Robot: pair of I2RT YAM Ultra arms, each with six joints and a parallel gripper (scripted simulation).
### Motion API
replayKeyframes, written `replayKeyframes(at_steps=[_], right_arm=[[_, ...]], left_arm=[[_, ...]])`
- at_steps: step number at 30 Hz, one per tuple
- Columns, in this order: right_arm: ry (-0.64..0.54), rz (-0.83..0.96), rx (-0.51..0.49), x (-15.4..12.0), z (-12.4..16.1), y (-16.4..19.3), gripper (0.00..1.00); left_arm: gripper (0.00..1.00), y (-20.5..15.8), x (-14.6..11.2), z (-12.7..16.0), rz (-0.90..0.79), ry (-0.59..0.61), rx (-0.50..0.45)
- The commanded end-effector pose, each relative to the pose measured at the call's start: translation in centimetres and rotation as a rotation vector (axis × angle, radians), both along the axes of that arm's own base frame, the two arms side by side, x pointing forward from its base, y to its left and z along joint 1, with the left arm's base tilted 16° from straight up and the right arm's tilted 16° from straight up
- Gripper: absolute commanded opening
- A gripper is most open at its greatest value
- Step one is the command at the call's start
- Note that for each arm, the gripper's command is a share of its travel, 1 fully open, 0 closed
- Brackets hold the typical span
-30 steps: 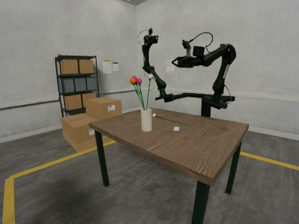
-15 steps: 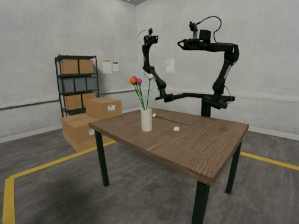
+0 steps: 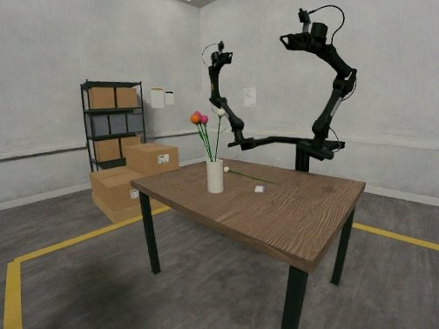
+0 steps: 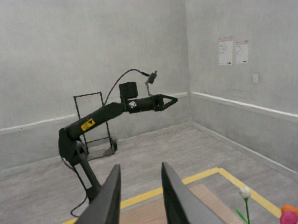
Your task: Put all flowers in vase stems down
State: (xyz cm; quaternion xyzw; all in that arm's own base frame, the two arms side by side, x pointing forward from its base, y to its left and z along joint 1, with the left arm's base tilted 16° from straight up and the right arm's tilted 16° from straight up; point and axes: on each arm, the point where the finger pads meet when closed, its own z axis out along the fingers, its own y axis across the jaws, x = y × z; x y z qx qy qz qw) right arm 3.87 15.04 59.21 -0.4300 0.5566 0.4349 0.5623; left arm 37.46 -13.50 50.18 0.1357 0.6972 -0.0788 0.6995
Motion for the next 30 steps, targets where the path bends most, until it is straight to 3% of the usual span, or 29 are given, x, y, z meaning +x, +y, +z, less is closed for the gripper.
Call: replayKeyframes(at_steps=[1, 9, 12, 15, 22, 26, 30], right_arm=[[0.008, -0.005, -0.019, 0.2, -0.1, 0.6, 0.30], [0.008, -0.005, -0.019, 0.2, -0.1, 0.6, 0.30], [0.008, -0.005, -0.019, 0.2, -0.1, 0.6, 0.30], [0.008, -0.005, -0.019, 0.2, -0.1, 0.6, 0.30], [0.008, -0.005, -0.019, 0.2, -0.1, 0.6, 0.30], [0.008, -0.005, -0.019, 0.2, -0.1, 0.6, 0.30], [0.008, -0.005, -0.019, 0.2, -0.1, 0.6, 0.30]], left_arm=[[0.60, 0.7, -4.2, 3.1, -0.039, 0.014, -0.016], [0.60, 2.8, -10.0, 6.5, -0.059, 0.014, -0.040], [0.60, 2.8, -10.2, 6.4, -0.061, 0.026, -0.038], [0.60, 3.9, -13.2, 7.8, -0.068, 0.003, -0.055], [0.60, 5.5, -17.5, 8.8, -0.081, 0.003, -0.070], [0.60, 6.0, -19.1, 9.0, -0.086, 0.010, -0.074], [0.60, 5.7, -18.5, 8.5, -0.088, 0.042, -0.065]])
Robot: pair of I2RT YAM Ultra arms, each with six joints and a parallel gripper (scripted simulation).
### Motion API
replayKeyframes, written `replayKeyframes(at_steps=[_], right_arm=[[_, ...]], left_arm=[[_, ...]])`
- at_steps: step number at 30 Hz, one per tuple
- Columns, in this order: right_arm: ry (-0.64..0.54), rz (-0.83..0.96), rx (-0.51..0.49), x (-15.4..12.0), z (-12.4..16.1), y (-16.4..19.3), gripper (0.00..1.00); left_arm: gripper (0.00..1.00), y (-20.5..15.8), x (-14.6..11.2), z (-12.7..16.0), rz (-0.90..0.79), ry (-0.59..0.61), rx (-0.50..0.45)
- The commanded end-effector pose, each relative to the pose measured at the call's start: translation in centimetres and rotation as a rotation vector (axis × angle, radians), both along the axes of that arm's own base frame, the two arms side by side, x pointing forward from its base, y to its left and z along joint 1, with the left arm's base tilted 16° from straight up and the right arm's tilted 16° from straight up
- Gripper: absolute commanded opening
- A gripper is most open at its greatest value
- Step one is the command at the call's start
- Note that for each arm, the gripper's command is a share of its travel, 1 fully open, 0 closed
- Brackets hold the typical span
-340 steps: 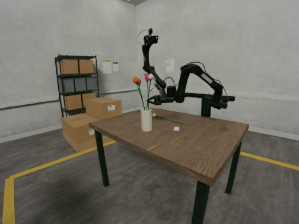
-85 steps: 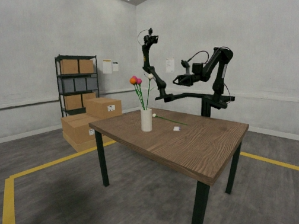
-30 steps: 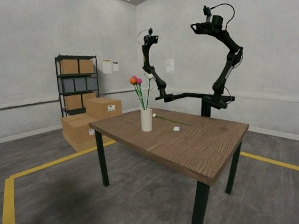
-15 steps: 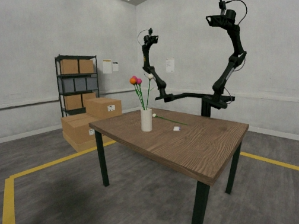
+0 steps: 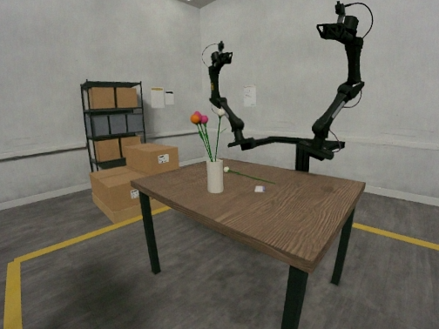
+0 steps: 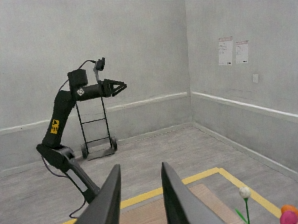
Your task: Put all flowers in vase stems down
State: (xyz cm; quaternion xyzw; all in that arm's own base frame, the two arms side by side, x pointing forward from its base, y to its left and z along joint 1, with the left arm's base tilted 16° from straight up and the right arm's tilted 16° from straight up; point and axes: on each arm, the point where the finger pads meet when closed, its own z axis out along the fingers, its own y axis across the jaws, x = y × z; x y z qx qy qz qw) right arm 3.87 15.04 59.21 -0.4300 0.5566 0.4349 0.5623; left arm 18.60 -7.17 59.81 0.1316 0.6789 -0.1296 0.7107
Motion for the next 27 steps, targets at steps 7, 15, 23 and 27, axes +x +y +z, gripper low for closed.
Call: replayKeyframes(at_steps=[7, 15, 23, 27], right_arm=[[0.008, -0.005, -0.019, 0.2, -0.1, 0.6, 0.30], [0.008, -0.005, -0.019, 0.2, -0.1, 0.6, 0.30], [0.008, -0.005, -0.019, 0.2, -0.1, 0.6, 0.30], [0.008, -0.005, -0.019, 0.2, -0.1, 0.6, 0.30]], left_arm=[[0.60, 1.0, -3.6, -0.3, -0.028, 0.027, -0.004], [0.60, 1.2, -4.3, -0.4, -0.031, 0.033, -0.003], [0.60, 1.6, -4.9, -0.2, -0.021, 0.025, -0.006], [0.60, 1.5, -4.7, -0.4, -0.021, 0.032, -0.003]])
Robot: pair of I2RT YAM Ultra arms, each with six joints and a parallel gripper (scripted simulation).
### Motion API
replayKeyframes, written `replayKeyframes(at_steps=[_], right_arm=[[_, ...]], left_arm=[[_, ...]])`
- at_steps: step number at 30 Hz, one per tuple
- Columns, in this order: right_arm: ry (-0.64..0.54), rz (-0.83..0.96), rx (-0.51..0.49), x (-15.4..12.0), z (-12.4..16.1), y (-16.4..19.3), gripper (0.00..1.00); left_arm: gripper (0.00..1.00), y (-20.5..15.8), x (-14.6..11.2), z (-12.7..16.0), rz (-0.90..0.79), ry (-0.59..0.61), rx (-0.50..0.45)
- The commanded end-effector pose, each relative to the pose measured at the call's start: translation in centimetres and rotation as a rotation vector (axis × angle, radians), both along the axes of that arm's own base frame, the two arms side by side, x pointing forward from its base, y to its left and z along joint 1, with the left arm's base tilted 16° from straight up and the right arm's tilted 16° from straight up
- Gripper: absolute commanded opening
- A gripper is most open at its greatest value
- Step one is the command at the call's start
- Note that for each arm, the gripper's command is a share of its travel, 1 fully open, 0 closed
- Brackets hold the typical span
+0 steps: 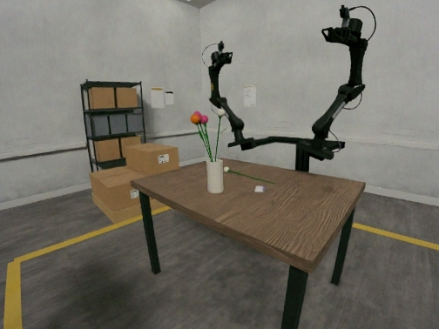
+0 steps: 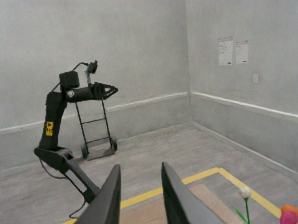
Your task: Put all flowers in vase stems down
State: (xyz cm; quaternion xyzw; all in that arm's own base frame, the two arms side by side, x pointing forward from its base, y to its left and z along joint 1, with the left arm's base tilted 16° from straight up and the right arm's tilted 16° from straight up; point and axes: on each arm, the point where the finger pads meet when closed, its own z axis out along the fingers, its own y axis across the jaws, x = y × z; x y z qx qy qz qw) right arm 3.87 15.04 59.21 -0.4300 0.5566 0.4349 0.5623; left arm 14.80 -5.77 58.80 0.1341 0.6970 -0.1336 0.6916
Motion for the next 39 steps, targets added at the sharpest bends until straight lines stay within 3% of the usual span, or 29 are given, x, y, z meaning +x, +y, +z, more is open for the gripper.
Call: replayKeyframes(at_steps=[1, 22, 39], right_arm=[[0.008, -0.005, -0.019, 0.2, -0.1, 0.6, 0.30], [0.008, -0.053, -0.019, 0.9, -0.1, 0.4, 0.30], [0.010, -0.232, -0.018, 3.6, -0.1, -0.7, 0.30]], left_arm=[[0.60, 0.2, -1.0, 0.7, -0.011, -0.024, -0.012], [0.60, 1.3, -0.6, 0.9, 0.069, -0.029, -0.013], [0.60, 5.3, 0.1, 0.9, 0.342, -0.031, -0.009]])
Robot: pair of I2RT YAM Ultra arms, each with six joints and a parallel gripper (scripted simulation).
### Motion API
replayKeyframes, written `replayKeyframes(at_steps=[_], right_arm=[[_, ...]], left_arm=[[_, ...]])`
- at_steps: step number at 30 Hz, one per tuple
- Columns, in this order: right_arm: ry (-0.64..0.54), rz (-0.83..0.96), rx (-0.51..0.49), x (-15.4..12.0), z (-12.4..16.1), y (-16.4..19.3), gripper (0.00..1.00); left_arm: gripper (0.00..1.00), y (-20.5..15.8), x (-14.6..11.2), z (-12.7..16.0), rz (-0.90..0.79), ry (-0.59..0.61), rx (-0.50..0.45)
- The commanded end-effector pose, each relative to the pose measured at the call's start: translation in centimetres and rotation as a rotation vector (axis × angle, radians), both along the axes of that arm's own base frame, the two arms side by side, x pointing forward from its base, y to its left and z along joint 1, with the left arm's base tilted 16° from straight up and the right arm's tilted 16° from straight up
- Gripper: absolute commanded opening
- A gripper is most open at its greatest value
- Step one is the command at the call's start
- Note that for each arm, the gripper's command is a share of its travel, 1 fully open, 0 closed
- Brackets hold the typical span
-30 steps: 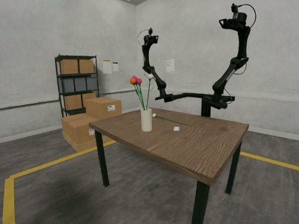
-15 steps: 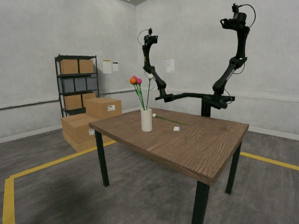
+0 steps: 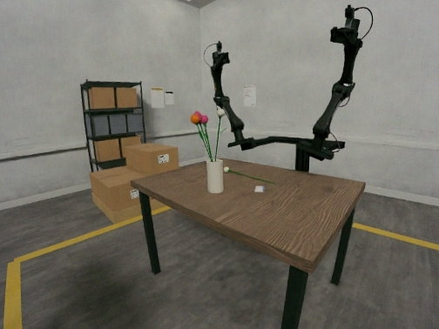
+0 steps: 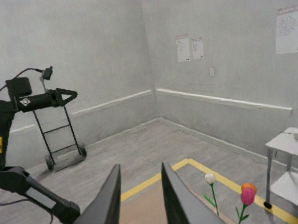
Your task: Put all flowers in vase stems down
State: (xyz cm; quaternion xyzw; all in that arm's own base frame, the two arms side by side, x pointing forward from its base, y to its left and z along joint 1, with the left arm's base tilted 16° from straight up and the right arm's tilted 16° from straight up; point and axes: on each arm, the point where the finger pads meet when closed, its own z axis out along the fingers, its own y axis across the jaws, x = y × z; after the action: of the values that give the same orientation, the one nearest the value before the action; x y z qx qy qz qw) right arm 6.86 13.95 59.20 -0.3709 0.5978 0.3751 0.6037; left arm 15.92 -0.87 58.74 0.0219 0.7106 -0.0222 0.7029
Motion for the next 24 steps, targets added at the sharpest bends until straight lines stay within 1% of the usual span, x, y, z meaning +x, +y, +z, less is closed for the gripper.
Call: replayKeyframes(at_steps=[1, 8, 15, 17, 24], right_arm=[[0.011, -0.044, -0.017, 0.9, -0.1, 0.3, 0.30], [0.012, -0.174, -0.016, 2.6, -0.1, -0.8, 0.30], [0.013, -0.321, -0.015, 4.5, -0.1, -2.4, 0.30], [0.013, -0.321, -0.015, 4.5, -0.1, -2.4, 0.30], [0.014, -0.477, -0.015, 6.1, -0.1, -4.3, 0.30]], left_arm=[[0.60, 0.8, -1.0, 0.9, 0.049, -0.035, -0.004], [0.60, 3.7, -1.3, 0.9, 0.245, -0.035, -0.001], [0.60, 6.8, -2.2, 0.9, 0.464, -0.035, 0.003], [0.60, 6.8, -2.2, 0.9, 0.464, -0.035, 0.003], [0.60, 9.8, -4.0, 0.9, 0.696, -0.035, 0.007]])
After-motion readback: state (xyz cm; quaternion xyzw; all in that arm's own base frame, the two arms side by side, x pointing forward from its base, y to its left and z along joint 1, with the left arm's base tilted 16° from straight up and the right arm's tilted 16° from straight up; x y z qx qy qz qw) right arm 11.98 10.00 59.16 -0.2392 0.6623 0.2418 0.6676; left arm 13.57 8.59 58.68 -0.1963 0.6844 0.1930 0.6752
